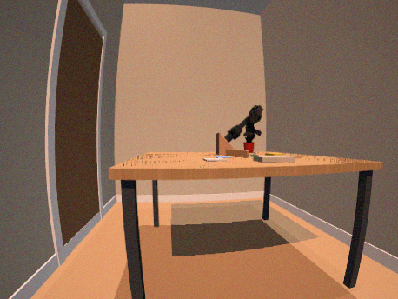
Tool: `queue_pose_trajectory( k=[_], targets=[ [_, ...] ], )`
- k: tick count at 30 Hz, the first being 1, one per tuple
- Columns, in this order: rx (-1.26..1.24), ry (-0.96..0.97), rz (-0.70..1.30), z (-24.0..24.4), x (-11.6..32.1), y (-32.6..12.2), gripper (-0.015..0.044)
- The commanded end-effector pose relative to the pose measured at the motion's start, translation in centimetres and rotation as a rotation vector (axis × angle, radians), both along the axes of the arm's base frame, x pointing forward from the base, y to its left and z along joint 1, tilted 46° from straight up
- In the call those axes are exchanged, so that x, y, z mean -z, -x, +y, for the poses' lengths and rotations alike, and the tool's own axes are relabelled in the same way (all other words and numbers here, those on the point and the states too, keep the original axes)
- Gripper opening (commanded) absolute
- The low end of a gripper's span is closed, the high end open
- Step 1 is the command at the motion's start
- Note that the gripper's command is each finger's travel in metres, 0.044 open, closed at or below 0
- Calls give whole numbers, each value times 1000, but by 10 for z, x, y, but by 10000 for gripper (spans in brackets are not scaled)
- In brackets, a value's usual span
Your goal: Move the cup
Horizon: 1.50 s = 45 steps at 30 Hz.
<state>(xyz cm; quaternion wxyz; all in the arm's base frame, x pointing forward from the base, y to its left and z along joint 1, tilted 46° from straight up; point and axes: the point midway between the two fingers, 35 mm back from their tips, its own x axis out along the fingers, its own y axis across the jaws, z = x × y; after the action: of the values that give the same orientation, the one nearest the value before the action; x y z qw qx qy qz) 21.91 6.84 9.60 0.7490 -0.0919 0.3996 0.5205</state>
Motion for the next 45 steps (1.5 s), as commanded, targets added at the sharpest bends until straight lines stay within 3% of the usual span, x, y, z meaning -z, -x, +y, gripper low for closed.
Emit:
queue_pose_trajectory(
  k=[1,29,34,45],
  targets=[
    [0,-4,3,4,4,1,0],
    [-1,-4,0,13,11,-1,0],
    [-1,-4,0,13,11,-1,128],
    [-1,-3,0,11,9,-1,128]
  ],
)
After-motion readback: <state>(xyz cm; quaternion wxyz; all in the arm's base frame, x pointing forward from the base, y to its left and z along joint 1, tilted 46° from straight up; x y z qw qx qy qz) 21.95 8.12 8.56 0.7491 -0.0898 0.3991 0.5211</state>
